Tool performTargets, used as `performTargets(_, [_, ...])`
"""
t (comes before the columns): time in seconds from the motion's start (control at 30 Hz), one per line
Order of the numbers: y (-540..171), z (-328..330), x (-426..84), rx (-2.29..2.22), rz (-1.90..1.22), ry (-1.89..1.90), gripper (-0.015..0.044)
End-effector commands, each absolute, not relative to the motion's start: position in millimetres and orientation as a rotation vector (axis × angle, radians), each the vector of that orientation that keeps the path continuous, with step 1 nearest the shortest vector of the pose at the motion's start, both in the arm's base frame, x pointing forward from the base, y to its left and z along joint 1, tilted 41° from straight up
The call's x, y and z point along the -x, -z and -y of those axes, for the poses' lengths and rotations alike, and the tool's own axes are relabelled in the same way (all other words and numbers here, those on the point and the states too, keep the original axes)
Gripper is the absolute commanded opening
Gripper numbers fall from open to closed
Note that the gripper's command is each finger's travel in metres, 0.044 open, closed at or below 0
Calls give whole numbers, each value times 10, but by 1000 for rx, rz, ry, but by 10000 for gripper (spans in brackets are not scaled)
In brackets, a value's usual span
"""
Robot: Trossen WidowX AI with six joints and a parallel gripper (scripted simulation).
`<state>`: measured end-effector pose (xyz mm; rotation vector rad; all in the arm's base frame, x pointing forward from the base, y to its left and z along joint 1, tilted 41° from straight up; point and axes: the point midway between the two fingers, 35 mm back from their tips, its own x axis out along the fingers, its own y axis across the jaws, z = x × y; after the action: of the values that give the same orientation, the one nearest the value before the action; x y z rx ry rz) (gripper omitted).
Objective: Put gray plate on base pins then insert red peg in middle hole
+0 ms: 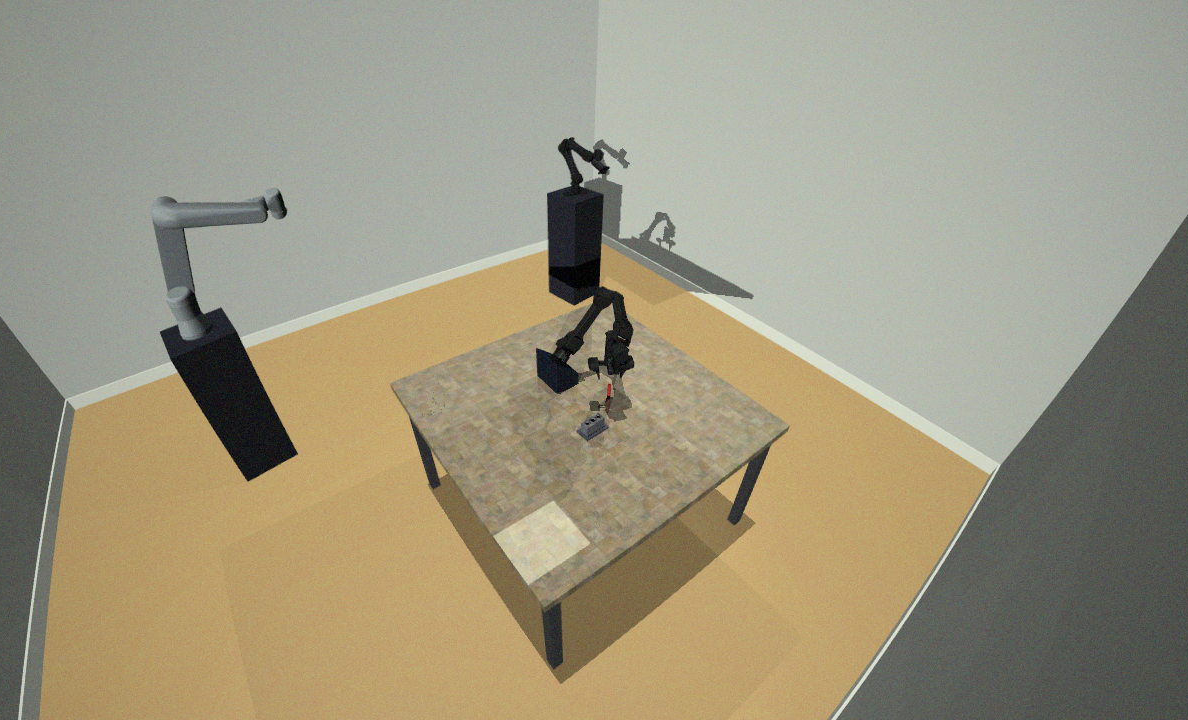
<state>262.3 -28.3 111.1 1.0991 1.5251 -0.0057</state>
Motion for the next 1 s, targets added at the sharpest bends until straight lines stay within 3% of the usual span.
performTargets(0.0, [-1237,-55,-2338,-1540,-1585,429,440])
performTargets(0.97, [-875,-358,-2425,-1541,-1585,427,440])
